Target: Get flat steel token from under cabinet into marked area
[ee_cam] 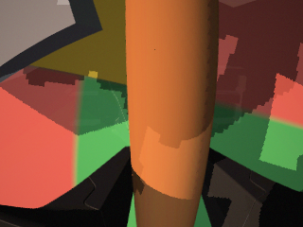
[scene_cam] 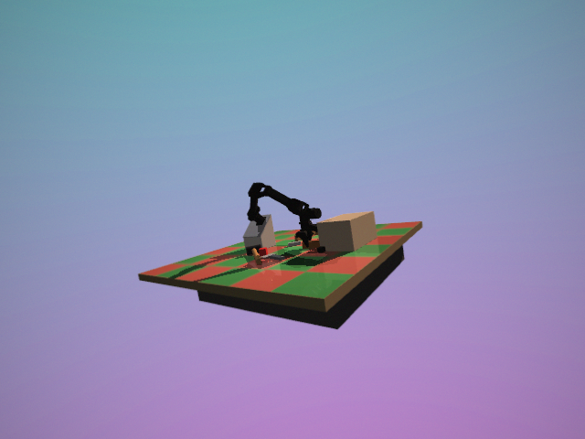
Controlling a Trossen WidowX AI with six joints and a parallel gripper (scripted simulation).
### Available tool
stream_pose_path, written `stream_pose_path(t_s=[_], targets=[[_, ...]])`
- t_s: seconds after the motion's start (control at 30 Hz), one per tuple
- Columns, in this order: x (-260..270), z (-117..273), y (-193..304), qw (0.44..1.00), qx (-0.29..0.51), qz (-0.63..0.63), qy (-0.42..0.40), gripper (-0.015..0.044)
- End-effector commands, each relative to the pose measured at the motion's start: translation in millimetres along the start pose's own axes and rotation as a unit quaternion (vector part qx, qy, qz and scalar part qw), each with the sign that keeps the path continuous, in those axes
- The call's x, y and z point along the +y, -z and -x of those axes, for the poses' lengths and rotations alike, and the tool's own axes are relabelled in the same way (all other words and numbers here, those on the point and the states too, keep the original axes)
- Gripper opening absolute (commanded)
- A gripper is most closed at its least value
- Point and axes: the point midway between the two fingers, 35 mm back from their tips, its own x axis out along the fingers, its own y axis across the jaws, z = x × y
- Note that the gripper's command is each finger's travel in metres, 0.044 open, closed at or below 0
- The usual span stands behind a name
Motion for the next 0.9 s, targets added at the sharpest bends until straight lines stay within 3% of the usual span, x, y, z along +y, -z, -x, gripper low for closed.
stream_pose_path(t_s=[0.0, 0.87], targets=[[-2, 0, -9, 1.0, -0.005, -0.007, 0.0, 0.0], [-3, 1, -29, 1.0, -0.006, -0.008, 0.0, 0.0]])
